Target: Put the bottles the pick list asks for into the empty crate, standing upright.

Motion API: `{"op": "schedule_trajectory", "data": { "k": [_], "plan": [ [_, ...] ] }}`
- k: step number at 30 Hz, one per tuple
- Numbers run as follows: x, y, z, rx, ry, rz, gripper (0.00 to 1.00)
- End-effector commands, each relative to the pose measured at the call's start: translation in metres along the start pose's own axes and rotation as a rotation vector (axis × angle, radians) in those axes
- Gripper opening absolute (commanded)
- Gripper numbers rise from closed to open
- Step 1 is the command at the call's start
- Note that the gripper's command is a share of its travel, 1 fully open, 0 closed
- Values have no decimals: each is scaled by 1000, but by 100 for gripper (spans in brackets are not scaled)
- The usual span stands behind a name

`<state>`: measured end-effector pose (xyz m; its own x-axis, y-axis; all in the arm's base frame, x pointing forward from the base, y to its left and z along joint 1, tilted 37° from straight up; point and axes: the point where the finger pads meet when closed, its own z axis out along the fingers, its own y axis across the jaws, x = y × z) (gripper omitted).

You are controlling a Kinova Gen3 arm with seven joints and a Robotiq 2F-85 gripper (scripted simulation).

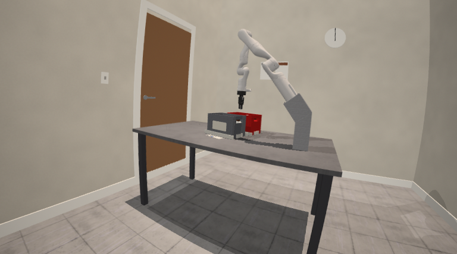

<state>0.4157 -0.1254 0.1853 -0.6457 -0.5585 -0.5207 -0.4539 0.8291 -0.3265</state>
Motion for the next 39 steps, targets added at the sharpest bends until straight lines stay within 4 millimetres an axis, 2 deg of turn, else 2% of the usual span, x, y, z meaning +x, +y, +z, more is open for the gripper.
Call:
{"op": "schedule_trajectory", "data": {
  "k": [1, 5, 7, 22, 24, 39],
  "plan": [
    [9, -17, 0, -9, 7, 0, 67],
    [19, -35, 0, -9, 7, 0, 67],
    [19, -35, 0, -9, 7, 0, 67],
    [57, -100, 1, -9, 7, 0, 67],
    [57, -100, 1, -9, 7, 0, 67],
    [95, -165, 1, -9, 8, 0, 67]
  ]
}}
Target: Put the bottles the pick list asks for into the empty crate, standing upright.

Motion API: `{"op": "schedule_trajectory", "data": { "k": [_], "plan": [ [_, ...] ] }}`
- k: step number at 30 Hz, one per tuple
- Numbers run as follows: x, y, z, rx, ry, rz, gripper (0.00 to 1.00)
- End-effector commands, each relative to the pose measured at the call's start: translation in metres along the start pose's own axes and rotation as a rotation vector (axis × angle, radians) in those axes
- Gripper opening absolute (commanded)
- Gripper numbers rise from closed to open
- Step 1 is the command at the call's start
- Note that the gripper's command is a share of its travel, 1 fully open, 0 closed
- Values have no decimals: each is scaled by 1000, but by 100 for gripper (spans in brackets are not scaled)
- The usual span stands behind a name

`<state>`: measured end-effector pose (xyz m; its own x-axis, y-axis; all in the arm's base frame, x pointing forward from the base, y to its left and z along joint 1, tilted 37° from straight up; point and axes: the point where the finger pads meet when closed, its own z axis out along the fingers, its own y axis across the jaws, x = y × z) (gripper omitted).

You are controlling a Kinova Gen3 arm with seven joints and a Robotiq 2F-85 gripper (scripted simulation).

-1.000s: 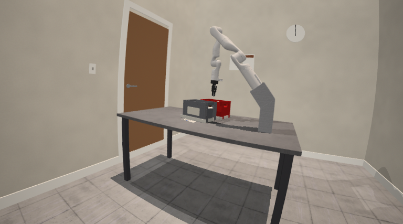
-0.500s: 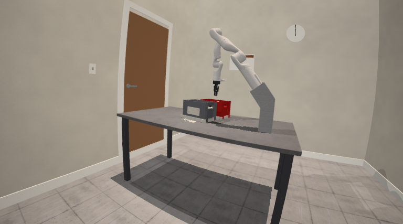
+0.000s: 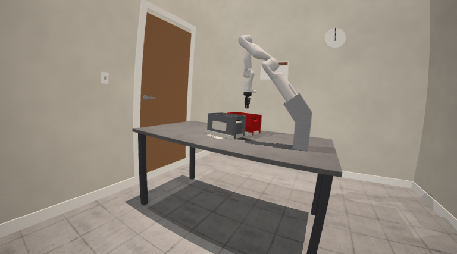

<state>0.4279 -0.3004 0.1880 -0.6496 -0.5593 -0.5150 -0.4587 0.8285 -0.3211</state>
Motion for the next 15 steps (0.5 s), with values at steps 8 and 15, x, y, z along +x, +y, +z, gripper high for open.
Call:
{"op": "schedule_trajectory", "data": {
  "k": [8, 15],
  "plan": [
    [10, -20, 0, -2, 1, 0, 67],
    [10, -20, 4, -2, 1, 0, 67]
  ]
}}
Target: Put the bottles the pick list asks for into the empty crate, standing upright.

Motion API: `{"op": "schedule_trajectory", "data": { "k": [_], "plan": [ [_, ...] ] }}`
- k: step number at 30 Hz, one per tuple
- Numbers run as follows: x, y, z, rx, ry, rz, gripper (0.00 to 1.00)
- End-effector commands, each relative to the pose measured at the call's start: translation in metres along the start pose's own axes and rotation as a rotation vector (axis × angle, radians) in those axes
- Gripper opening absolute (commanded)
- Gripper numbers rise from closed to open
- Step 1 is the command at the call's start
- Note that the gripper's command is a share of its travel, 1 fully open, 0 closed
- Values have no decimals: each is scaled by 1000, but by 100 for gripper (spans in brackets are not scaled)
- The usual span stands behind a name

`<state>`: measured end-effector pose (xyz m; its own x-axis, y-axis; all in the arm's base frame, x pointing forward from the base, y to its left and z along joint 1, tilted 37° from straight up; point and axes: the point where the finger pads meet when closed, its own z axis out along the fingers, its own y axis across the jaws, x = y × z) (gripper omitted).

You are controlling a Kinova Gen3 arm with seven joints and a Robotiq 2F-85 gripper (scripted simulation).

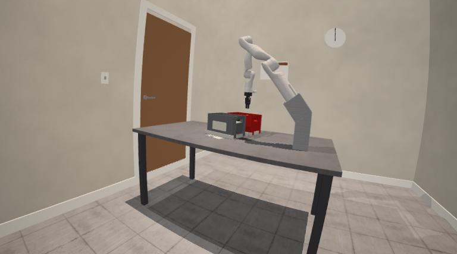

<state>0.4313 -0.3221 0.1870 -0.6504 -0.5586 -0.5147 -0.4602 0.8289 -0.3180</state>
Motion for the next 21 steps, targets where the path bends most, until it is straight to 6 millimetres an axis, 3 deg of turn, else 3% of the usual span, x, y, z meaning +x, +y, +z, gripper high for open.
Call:
{"op": "schedule_trajectory", "data": {
  "k": [1, 21],
  "plan": [
    [0, -1, 3, 2, 0, 0, 67],
    [0, -1, 24, 2, 0, 0, 67]
  ]
}}
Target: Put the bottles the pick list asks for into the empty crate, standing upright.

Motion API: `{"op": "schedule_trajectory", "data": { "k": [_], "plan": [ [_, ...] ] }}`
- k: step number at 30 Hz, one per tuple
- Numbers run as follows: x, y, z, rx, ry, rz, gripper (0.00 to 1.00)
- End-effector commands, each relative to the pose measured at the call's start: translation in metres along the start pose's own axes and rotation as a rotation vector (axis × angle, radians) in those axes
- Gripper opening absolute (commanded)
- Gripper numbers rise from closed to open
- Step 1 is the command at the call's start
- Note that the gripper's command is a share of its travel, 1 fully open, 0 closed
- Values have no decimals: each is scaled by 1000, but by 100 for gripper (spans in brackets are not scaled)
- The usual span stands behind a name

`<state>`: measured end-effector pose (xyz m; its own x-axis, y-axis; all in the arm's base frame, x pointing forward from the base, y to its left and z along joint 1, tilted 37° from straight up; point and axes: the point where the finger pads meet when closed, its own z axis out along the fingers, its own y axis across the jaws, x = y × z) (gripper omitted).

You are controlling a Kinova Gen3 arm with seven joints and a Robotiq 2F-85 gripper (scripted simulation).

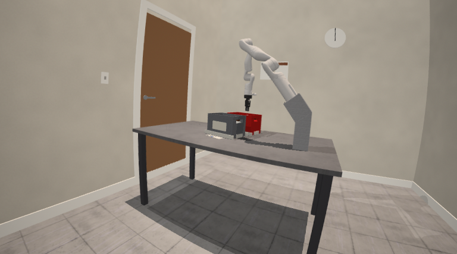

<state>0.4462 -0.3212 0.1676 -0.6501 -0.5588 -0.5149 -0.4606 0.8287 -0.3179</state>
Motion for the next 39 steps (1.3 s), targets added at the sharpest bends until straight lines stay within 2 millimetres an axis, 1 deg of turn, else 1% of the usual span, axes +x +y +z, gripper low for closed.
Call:
{"op": "schedule_trajectory", "data": {
  "k": [1, 39],
  "plan": [
    [0, -1, 1, 2, 0, 0, 67],
    [0, -1, 46, 2, 0, 0, 67]
  ]
}}
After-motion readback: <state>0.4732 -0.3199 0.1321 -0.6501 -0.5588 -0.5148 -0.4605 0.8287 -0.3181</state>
